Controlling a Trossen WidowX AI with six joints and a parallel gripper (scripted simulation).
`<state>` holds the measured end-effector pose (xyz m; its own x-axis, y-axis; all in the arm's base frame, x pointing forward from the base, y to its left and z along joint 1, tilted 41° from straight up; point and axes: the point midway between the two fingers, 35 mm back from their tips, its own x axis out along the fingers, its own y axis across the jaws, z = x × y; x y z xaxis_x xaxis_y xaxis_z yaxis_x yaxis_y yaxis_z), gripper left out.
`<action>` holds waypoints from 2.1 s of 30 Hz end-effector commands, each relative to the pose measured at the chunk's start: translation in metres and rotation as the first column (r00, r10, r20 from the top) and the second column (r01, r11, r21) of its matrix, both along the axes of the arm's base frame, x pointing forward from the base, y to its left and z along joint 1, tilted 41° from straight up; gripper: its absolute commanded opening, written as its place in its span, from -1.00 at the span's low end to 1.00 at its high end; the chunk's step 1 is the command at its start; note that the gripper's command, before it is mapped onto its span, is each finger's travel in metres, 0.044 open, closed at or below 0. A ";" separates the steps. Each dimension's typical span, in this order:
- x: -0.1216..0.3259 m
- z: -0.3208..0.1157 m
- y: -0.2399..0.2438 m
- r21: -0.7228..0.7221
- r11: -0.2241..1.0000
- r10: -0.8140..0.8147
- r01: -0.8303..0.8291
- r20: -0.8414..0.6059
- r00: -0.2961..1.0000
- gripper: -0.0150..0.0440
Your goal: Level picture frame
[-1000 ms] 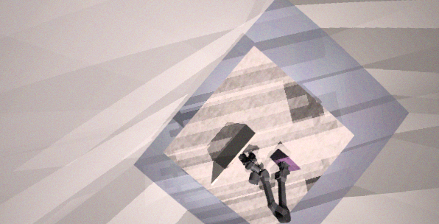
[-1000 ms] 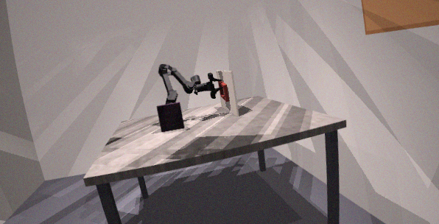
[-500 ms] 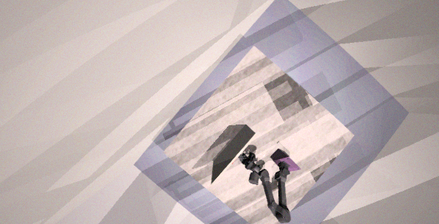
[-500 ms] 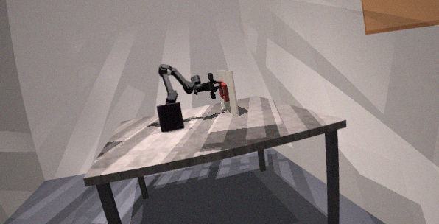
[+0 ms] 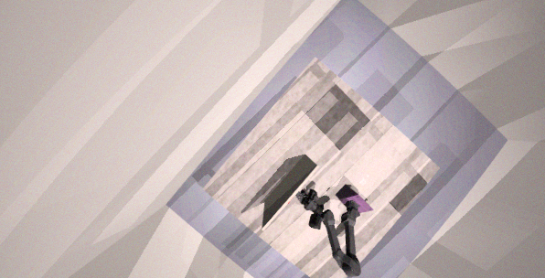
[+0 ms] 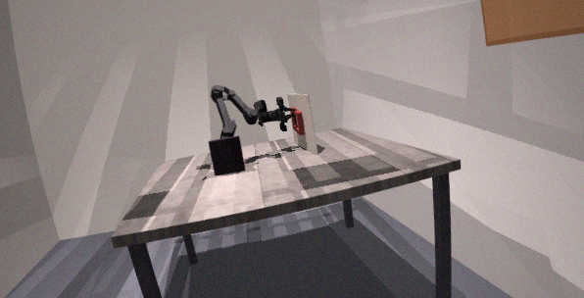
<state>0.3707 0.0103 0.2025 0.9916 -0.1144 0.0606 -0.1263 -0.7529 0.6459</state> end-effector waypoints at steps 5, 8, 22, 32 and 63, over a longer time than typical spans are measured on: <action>0.000 0.001 -0.001 0.004 1.000 0.004 -0.004 0.000 1.000 -0.49; 0.000 0.002 -0.002 0.004 1.000 0.004 -0.004 0.000 1.000 -0.49; -0.001 0.005 -0.005 0.004 1.000 0.004 -0.004 0.000 1.000 -0.49; -0.001 0.006 -0.006 0.003 1.000 0.004 -0.004 0.000 1.000 -0.49; -0.001 0.005 -0.005 0.004 1.000 0.004 -0.004 0.000 1.000 -0.49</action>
<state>0.3700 0.0057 0.2061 0.9928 -0.1059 0.0553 -0.1164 -0.7522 0.6485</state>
